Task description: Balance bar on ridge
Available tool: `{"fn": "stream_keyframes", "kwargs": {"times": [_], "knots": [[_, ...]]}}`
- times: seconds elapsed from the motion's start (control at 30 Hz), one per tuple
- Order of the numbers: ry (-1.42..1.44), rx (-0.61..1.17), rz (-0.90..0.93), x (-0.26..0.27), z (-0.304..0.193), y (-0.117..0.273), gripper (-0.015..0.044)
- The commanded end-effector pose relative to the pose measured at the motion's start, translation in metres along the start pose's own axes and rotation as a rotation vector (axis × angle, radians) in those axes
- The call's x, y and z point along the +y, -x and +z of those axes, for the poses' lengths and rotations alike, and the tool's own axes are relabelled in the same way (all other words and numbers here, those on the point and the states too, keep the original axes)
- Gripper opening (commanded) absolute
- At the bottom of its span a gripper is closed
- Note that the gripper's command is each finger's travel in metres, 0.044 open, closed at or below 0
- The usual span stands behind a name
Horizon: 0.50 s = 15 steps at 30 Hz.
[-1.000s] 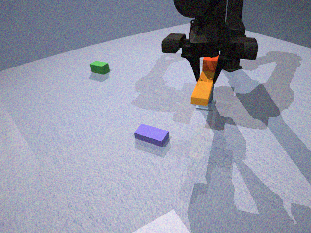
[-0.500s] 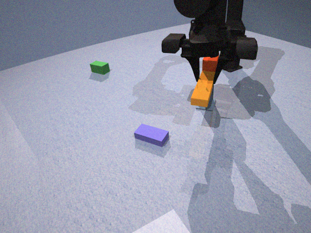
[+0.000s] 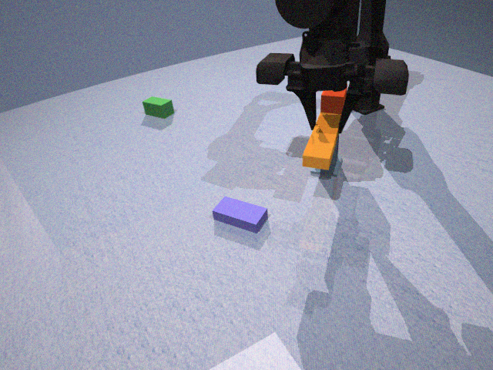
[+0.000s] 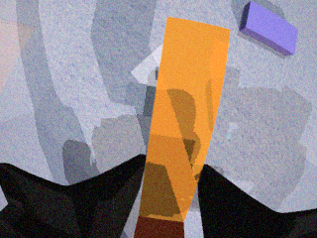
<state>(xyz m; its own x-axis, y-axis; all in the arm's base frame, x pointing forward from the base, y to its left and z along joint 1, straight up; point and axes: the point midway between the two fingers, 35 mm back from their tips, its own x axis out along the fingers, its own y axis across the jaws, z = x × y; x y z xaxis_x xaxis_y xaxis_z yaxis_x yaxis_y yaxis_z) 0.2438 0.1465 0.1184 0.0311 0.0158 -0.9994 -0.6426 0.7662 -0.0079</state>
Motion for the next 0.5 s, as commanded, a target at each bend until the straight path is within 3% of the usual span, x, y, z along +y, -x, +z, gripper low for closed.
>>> {"fn": "stream_keyframes", "kwargs": {"times": [0.0,0.47], "knots": [[0.0,0.001,0.0,0.0,-0.0001,-0.0002,0.0172],[0.0,0.001,0.0,0.0,-0.0001,-0.0002,0.0185]]}}
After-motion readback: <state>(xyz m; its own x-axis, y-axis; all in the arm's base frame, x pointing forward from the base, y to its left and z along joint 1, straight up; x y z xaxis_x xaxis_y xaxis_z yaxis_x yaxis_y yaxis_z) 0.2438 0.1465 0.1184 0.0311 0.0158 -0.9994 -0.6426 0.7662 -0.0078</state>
